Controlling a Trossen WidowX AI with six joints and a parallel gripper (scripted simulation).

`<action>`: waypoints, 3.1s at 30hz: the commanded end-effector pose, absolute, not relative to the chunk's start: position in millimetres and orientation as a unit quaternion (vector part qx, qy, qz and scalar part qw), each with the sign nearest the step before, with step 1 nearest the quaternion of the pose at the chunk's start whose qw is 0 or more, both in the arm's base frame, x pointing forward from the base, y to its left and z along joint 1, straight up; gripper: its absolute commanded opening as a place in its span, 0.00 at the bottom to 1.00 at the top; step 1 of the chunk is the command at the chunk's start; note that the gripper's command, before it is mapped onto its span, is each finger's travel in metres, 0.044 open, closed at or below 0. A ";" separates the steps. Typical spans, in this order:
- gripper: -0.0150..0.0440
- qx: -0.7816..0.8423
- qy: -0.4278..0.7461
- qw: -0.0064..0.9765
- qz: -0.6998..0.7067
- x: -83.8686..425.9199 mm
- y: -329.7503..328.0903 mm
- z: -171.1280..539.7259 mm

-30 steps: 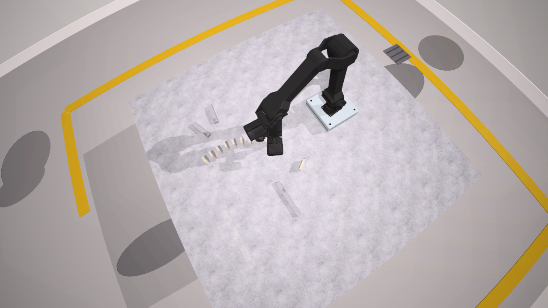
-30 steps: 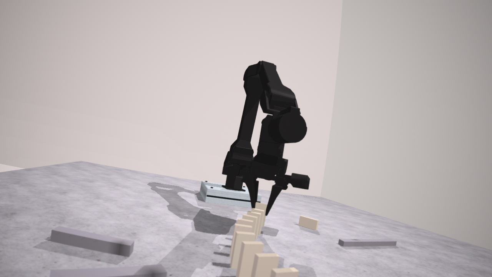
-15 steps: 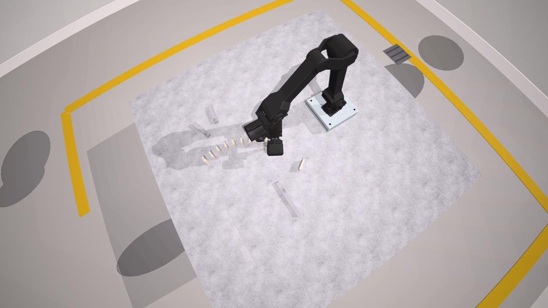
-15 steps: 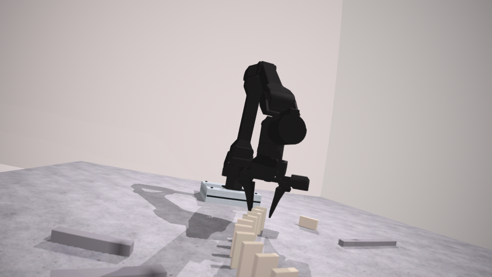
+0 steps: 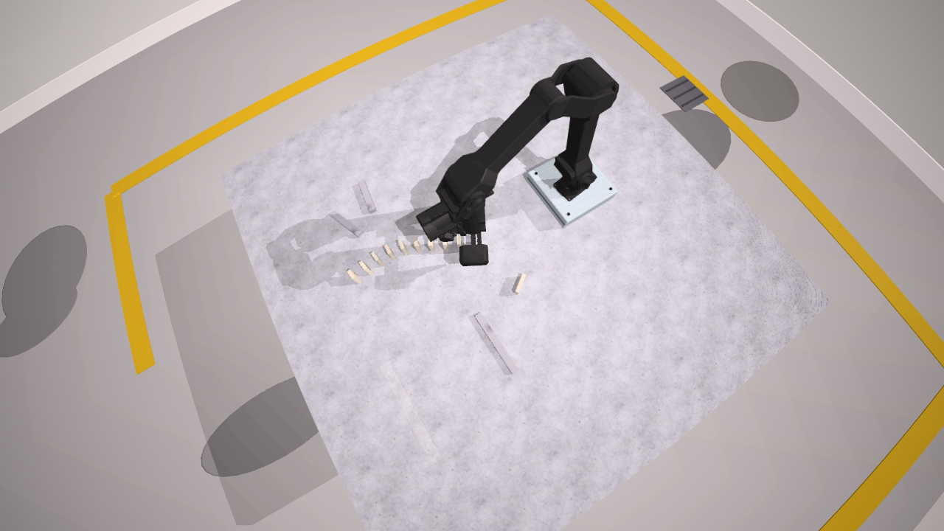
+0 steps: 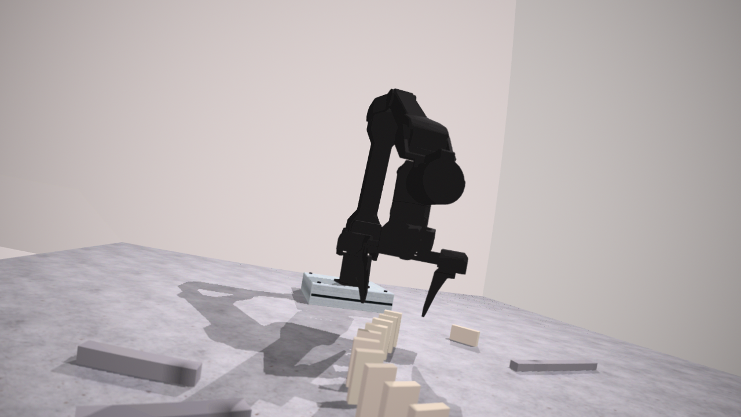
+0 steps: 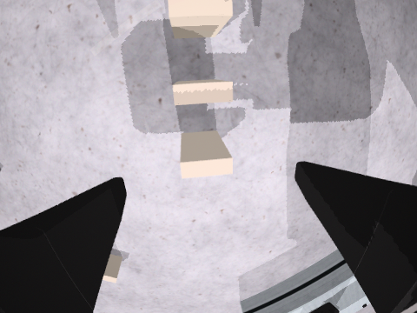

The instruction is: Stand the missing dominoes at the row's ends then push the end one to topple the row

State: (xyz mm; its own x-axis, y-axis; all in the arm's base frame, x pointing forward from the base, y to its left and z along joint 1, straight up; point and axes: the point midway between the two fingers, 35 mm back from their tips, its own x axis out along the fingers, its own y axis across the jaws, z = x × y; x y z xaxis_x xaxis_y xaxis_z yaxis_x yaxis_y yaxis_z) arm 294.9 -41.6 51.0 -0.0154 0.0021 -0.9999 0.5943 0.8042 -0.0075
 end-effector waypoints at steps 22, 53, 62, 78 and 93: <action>1.00 -0.171 0.677 0.695 0.172 289.8 120.4 83.5; 1.00 -0.170 0.677 0.695 0.173 290.6 124.7 3.5; 0.64 -0.170 0.677 0.695 0.173 290.6 124.7 3.5; 0.29 -0.170 0.677 0.695 0.173 290.5 124.7 10.5; 0.29 -0.170 0.677 0.695 0.173 287.6 125.5 158.7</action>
